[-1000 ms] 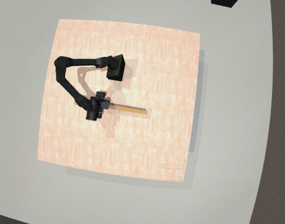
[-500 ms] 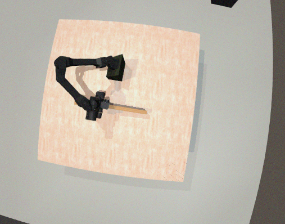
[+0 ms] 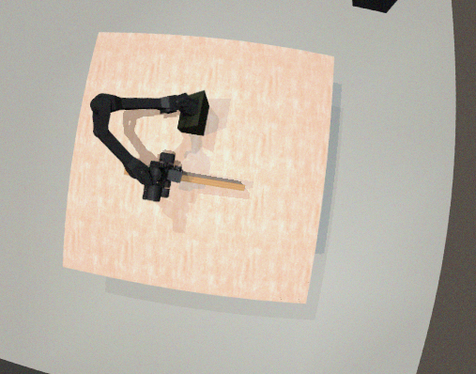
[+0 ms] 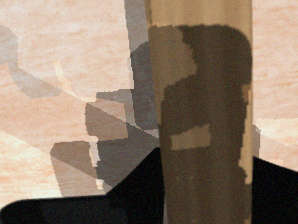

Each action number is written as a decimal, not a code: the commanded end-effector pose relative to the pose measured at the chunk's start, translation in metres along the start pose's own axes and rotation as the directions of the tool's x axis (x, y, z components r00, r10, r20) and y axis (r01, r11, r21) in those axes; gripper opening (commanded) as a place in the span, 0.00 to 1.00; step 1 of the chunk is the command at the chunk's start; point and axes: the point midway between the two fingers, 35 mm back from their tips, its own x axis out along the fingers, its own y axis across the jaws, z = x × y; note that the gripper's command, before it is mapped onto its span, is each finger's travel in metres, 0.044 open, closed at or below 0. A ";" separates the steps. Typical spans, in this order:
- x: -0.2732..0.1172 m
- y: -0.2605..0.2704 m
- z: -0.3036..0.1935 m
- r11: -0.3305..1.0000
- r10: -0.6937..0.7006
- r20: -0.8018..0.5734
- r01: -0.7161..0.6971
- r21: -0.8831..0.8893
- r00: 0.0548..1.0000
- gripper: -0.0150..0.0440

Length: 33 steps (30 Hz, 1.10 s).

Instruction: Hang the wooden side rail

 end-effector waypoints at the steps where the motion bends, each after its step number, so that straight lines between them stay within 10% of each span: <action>1: -0.004 -0.003 -0.003 1.000 -0.015 -0.001 0.015 0.003 1.000 0.25; 33: -0.004 -0.003 -0.006 1.000 -0.015 -0.001 0.015 0.003 1.000 0.25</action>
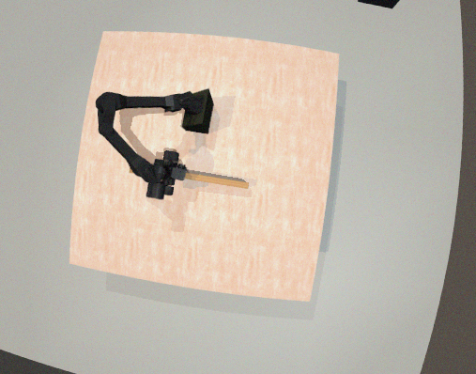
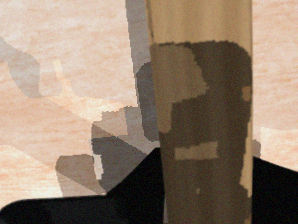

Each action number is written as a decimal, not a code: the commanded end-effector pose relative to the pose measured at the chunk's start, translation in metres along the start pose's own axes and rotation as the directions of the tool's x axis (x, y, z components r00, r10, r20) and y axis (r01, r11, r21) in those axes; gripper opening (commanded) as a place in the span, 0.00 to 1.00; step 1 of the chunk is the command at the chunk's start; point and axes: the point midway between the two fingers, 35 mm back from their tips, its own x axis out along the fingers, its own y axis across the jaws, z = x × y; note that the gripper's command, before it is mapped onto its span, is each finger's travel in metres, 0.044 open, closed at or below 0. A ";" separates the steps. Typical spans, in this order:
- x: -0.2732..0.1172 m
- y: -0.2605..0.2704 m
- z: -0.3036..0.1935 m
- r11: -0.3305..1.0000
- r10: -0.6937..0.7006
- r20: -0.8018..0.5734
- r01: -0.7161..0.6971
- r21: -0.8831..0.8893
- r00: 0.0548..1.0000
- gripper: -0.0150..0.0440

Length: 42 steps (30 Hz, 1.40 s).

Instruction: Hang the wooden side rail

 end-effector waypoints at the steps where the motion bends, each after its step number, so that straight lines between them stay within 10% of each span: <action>1: -0.004 -0.003 -0.003 1.000 -0.015 -0.001 0.015 0.004 1.000 0.25; 42: -0.004 -0.002 -0.007 1.000 -0.015 -0.001 0.015 0.004 1.000 0.25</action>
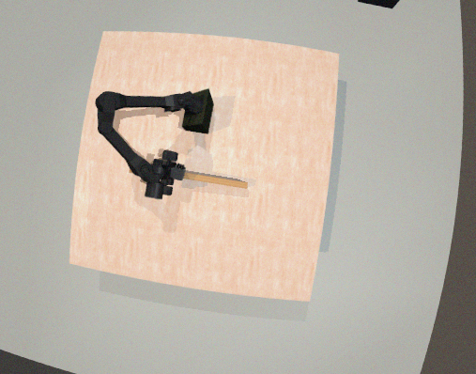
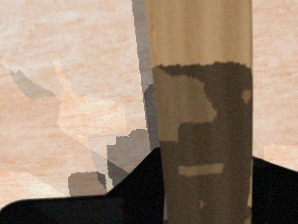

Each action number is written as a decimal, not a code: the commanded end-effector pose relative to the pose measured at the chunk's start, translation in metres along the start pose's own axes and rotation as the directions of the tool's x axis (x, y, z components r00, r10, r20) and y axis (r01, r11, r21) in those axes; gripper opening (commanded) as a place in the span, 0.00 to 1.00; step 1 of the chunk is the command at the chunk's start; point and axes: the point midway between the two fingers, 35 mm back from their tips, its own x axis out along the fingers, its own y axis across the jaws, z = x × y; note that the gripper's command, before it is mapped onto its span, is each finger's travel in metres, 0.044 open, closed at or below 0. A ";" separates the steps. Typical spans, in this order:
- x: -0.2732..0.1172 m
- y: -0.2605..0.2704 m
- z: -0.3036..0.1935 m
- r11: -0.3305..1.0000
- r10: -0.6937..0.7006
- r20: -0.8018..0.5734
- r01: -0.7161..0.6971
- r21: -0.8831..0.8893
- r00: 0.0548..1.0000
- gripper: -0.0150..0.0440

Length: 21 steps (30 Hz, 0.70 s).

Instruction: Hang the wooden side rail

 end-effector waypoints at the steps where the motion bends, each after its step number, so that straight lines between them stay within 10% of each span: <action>1: -0.004 -0.002 -0.003 1.000 -0.014 -0.001 0.014 0.004 1.000 0.25; 21: -0.001 -0.002 -0.003 1.000 -0.014 -0.001 0.014 0.003 1.000 0.25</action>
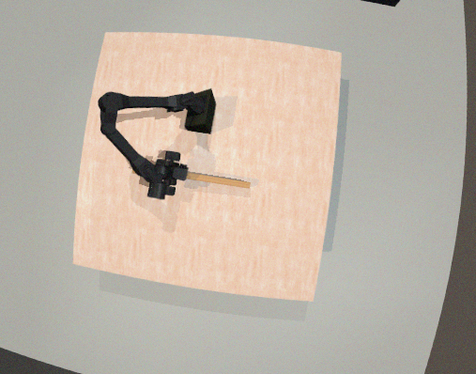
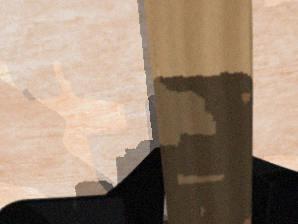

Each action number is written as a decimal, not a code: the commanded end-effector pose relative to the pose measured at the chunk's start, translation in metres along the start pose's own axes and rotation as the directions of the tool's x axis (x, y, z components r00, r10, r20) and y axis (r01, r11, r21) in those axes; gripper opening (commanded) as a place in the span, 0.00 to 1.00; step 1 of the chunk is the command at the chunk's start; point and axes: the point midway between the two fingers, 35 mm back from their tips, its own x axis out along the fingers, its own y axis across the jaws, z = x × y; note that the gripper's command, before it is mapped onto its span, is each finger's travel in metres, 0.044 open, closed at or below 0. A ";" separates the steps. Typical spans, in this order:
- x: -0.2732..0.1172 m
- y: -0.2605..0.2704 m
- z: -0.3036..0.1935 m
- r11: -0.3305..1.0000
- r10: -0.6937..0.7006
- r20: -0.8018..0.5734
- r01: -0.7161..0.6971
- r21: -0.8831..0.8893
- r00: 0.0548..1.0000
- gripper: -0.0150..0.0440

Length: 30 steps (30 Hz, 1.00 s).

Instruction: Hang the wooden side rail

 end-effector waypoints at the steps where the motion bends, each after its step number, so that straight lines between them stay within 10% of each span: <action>1: -0.002 -0.002 -0.002 1.000 -0.012 -0.004 0.012 0.004 1.000 0.25; 30: 0.003 -0.002 -0.002 1.000 -0.012 -0.004 0.012 0.004 1.000 0.25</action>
